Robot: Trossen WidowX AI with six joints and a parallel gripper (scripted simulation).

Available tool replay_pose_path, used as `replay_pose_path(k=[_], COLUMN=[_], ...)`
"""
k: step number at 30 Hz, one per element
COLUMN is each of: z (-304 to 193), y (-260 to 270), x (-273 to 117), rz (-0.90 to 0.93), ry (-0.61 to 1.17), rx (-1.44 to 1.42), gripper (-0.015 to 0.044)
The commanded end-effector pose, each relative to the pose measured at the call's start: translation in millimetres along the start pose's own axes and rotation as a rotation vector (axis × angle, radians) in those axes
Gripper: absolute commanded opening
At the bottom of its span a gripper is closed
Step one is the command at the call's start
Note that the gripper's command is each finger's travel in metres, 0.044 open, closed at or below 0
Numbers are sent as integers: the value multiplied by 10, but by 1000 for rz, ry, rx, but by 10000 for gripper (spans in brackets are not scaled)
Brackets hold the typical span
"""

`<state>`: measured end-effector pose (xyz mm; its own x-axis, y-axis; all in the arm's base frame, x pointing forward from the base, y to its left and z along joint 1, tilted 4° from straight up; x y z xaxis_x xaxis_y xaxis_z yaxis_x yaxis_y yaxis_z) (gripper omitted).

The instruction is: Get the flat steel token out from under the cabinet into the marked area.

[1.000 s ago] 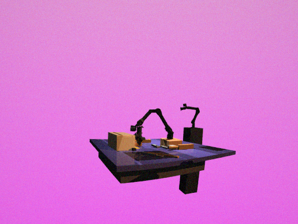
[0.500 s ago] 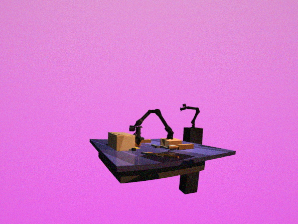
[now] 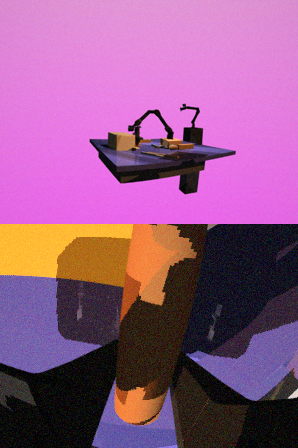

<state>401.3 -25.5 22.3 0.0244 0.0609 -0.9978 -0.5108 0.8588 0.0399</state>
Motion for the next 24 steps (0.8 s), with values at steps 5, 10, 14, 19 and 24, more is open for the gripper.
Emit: replay_pose_path(k=[5, 10, 14, 19, 24], z=[83, 127, 150, 179, 193], y=[-24, -33, -29, 48, 107], x=[-4, -4, -1, 9, 14], rz=[-3, -3, -3, -2, -2], ry=[-2, -2, -3, -3, -3], rx=[3, 3, 3, 3, 3], gripper=[0, 0, 0, 0, 0])
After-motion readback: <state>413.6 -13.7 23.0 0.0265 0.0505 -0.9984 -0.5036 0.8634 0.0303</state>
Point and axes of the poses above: the point midway between the two fingers, 35 mm back from their tips, its own x axis out along the fingers, its own y axis across the jaws, z = x × y, the point moved 6 cm from there along -x, back along the fingers, and after that the axes turned 14 degrees about -x, right-handed, at the moved point
